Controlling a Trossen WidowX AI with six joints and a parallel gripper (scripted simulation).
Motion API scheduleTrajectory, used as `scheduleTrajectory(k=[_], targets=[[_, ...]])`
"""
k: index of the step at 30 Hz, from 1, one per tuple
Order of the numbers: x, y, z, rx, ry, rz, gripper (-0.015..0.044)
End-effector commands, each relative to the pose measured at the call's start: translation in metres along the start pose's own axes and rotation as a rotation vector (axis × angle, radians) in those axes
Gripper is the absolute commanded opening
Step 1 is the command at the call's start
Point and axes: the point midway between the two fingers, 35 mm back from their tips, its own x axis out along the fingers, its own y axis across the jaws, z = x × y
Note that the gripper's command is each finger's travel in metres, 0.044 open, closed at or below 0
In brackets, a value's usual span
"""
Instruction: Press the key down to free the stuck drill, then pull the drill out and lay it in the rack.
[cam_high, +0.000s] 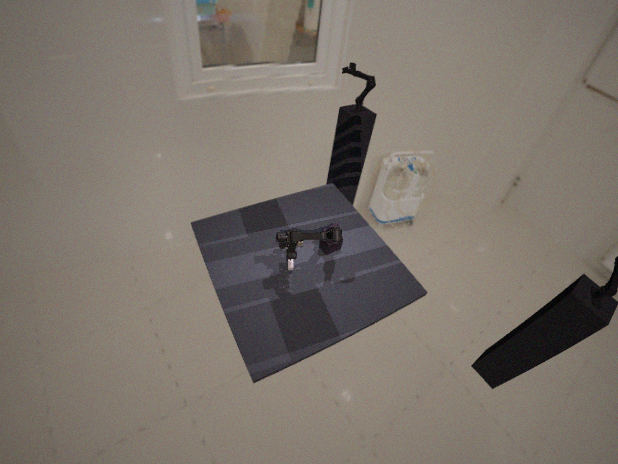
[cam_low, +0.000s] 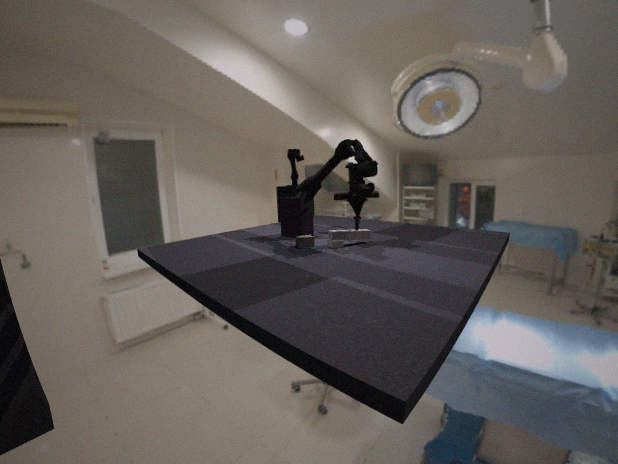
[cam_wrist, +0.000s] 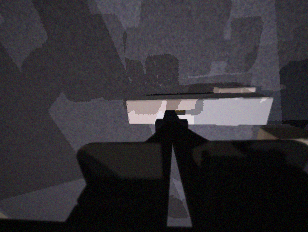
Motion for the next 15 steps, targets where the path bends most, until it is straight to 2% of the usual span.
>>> scheduleTrajectory(k=[1, 15], targets=[[0.0172, 0.0020, -0.0079, -0.007, 0.040, -0.004, 0.0000], [0.0215, 0.0023, -0.0083, -0.007, 0.040, -0.004, 0.0000]])
